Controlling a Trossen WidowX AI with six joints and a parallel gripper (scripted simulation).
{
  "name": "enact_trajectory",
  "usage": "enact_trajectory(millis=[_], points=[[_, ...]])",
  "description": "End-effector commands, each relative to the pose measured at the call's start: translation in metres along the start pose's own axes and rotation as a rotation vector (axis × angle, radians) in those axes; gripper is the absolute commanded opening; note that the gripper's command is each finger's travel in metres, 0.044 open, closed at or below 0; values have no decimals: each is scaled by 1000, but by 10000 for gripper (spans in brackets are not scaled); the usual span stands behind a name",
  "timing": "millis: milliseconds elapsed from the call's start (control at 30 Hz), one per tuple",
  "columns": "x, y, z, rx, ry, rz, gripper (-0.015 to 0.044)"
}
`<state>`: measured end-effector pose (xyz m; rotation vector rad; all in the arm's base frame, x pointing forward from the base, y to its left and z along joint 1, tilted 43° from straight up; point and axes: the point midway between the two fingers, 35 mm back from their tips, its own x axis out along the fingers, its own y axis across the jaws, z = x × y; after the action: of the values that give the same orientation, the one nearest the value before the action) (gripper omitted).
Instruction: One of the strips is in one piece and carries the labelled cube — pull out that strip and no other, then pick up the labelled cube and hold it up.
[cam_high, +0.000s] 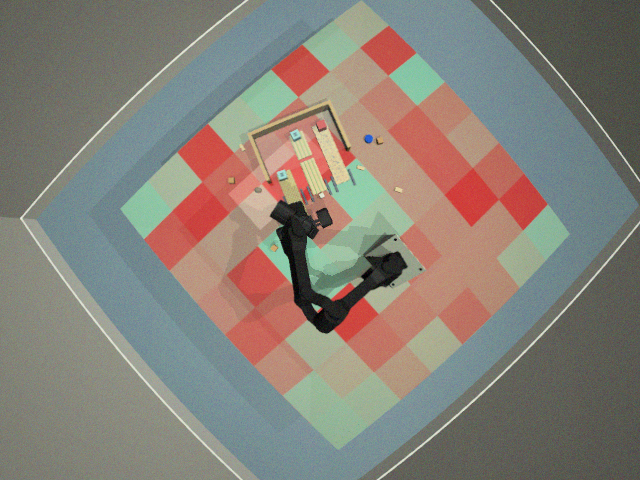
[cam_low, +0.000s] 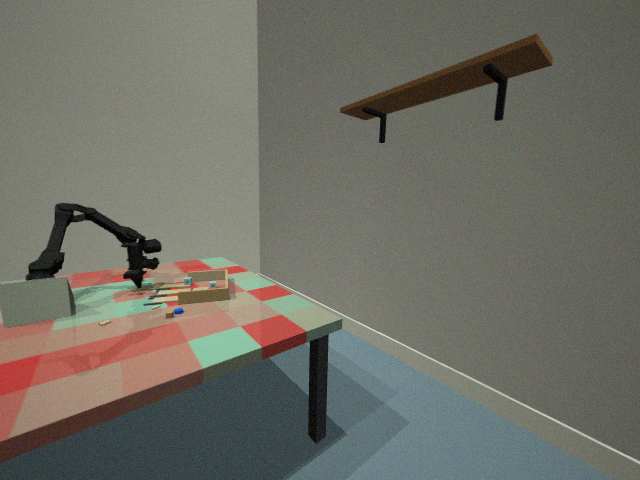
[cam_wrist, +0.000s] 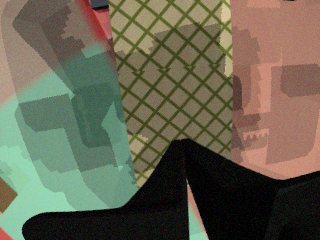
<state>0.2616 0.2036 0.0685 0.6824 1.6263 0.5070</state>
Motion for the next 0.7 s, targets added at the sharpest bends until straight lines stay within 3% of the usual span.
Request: enact_trajectory(millis=[0,667], points=[[6,0,-13,0,28,-4,0],[6,0,-42,1,30,-4,0]])
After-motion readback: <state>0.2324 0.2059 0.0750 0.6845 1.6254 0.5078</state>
